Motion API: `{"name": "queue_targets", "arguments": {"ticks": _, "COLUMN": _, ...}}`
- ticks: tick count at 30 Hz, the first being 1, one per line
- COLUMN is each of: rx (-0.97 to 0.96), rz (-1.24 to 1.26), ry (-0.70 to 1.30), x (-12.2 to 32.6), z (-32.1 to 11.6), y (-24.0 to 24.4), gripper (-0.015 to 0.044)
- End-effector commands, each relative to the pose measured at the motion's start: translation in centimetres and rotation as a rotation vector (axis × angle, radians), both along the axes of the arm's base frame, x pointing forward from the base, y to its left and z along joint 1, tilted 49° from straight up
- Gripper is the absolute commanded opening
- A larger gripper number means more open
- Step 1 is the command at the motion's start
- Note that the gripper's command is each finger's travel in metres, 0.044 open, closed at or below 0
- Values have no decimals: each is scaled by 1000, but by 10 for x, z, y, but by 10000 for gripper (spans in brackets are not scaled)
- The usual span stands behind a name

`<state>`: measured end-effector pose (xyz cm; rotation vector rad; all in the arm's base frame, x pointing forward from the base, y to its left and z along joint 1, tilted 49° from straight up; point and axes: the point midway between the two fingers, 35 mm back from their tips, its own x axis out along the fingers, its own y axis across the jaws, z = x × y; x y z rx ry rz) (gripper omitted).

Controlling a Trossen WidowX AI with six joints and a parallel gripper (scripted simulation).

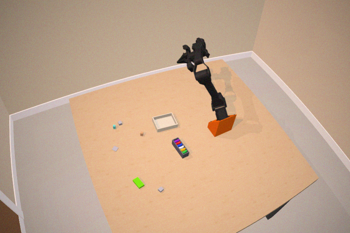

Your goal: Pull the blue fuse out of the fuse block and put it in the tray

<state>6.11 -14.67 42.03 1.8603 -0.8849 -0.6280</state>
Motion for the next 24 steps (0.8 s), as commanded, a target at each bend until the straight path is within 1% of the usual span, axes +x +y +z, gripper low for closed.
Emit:
{"name": "queue_targets", "arguments": {"ticks": 1, "rx": 1, "rz": 1, "ry": 1, "x": 0, "z": 0, "y": 0, "gripper": 26}}
{"name": "queue_targets", "arguments": {"ticks": 2, "rx": 4, "rz": 4, "ry": 2, "x": -1, "z": -1, "y": -1, "gripper": 53}}
{"name": "queue_targets", "arguments": {"ticks": 3, "rx": 8, "rz": 8, "ry": 5, "x": -1, "z": -2, "y": -2, "gripper": 62}}
{"name": "queue_targets", "arguments": {"ticks": 10, "rx": 78, "rz": 82, "ry": 65, "x": -5, "z": -21, "y": -25, "gripper": 62}}
{"name": "queue_targets", "arguments": {"ticks": 14, "rx": 143, "rz": 162, "ry": 140, "x": 0, "z": -43, "y": -48, "gripper": 62}}
{"name": "queue_targets", "arguments": {"ticks": 19, "rx": 224, "rz": 292, "ry": 283, "x": 23, "z": -80, "y": -75, "gripper": 62}}
{"name": "queue_targets", "arguments": {"ticks": 24, "rx": 292, "rz": 442, "ry": 467, "x": 59, "z": -125, "y": -91, "gripper": 62}}
